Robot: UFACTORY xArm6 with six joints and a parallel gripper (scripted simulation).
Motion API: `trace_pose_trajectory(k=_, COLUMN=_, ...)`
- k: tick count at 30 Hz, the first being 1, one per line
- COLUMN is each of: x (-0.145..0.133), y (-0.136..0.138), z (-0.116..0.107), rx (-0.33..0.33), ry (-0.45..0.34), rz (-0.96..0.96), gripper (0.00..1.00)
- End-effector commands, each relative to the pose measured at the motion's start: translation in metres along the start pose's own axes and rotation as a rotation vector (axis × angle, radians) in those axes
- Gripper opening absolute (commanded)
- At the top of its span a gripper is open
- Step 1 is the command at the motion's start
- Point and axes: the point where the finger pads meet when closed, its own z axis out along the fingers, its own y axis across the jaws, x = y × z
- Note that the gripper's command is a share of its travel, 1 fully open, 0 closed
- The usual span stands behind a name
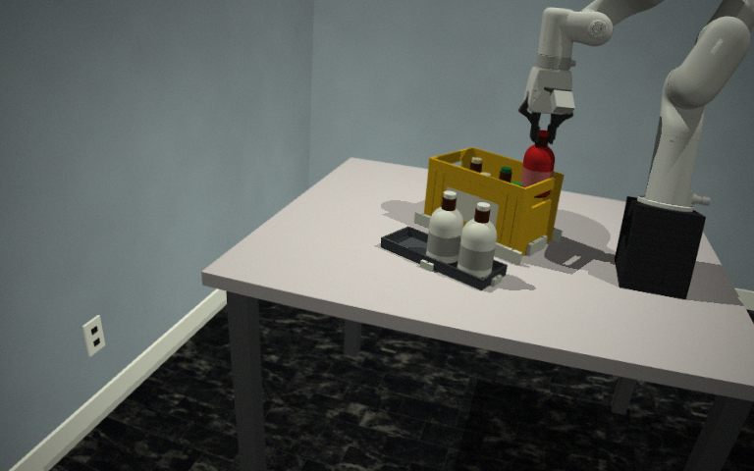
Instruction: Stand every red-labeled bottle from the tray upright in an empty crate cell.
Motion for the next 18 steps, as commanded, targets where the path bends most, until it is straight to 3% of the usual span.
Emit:
trace_pose_trajectory(k=1, x=-0.0008, y=0.0015, z=0.0034, rx=-0.004, ry=-0.002, rz=0.001, gripper=0.0)
trace_pose_trajectory(k=18, x=-0.0009, y=0.0015, z=0.0111, rx=-0.004, ry=-0.002, rz=0.001, gripper=0.0)
